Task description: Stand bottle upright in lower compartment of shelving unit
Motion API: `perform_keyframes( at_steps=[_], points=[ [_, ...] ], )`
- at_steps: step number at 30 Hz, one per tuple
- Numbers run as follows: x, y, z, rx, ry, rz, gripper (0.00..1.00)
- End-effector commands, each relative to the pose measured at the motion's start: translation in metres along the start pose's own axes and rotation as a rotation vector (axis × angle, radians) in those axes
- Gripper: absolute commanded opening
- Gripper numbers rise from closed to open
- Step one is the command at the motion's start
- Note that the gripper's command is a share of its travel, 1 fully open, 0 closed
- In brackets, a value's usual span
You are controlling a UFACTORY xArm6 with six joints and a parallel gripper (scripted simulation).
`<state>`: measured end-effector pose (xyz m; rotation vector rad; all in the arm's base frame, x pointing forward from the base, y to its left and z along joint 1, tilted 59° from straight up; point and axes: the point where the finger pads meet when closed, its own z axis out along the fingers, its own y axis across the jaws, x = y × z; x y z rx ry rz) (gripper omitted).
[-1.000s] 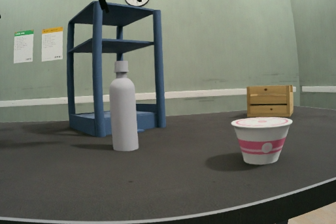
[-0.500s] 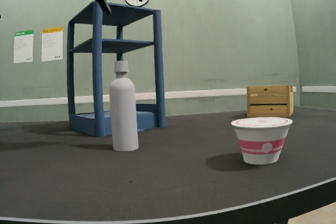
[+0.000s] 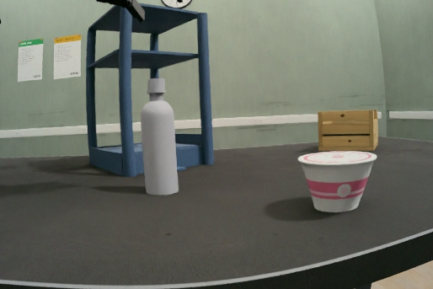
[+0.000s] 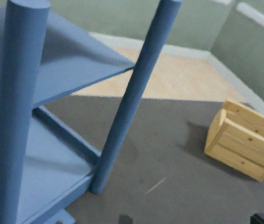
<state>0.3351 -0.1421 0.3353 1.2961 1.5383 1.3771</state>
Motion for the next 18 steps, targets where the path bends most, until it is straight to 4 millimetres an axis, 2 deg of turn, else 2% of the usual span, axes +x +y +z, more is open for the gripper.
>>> perform_keyframes(
  at_steps=[1,18],
  points=[
    [-0.0006,-0.0008,0.0011,-0.060,0.077,0.057,0.72],
    [-0.0025,0.0011,0.0013,-0.233,0.236,0.221,0.72]
  ],
)
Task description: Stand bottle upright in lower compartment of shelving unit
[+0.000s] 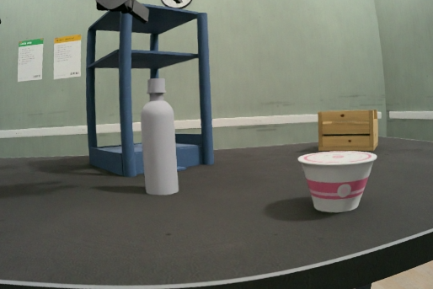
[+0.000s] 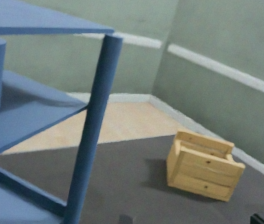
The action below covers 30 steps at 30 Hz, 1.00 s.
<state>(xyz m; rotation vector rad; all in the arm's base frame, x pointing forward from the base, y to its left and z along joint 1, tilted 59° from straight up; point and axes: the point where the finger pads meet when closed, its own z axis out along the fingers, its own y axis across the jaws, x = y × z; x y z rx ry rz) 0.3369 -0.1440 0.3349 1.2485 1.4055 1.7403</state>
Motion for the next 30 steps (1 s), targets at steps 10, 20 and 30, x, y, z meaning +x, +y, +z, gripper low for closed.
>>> perform_keyframes(
  at_steps=[10,20,30],
  points=[
    [-0.0009,-0.0001,0.0010,-0.123,0.130,0.120,0.72],
    [-0.0020,-0.0009,0.0017,-0.192,0.202,0.193,0.72],
    [-0.0028,-0.0013,0.0018,-0.236,0.245,0.237,0.72]
  ],
)
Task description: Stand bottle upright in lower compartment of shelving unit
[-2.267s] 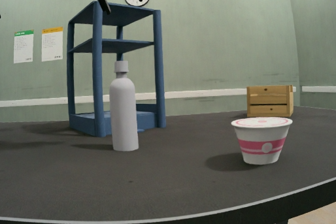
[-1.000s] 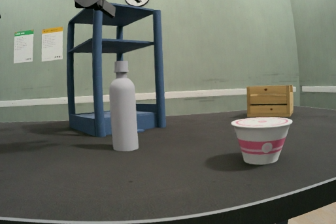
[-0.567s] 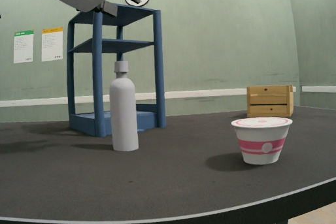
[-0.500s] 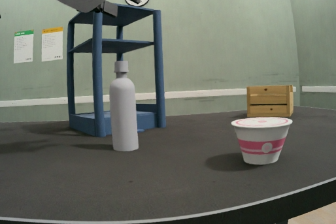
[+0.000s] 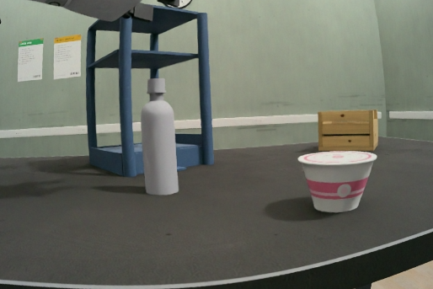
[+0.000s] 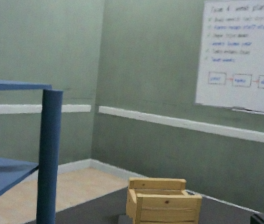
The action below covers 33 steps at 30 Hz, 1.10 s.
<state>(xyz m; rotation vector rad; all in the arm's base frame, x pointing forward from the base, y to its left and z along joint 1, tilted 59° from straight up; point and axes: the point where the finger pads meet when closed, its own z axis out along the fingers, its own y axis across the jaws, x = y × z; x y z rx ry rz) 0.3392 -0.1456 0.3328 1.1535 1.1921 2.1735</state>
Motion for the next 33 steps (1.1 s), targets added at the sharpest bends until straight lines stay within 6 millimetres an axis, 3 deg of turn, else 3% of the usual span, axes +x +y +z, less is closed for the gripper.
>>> perform_keyframes(
  at_steps=[1,33],
  points=[
    [0.0000,-0.0001,0.0005,-0.023,0.028,0.024,0.72],
    [-0.0014,-0.0005,0.0003,-0.087,0.092,0.089,0.72]
  ],
)
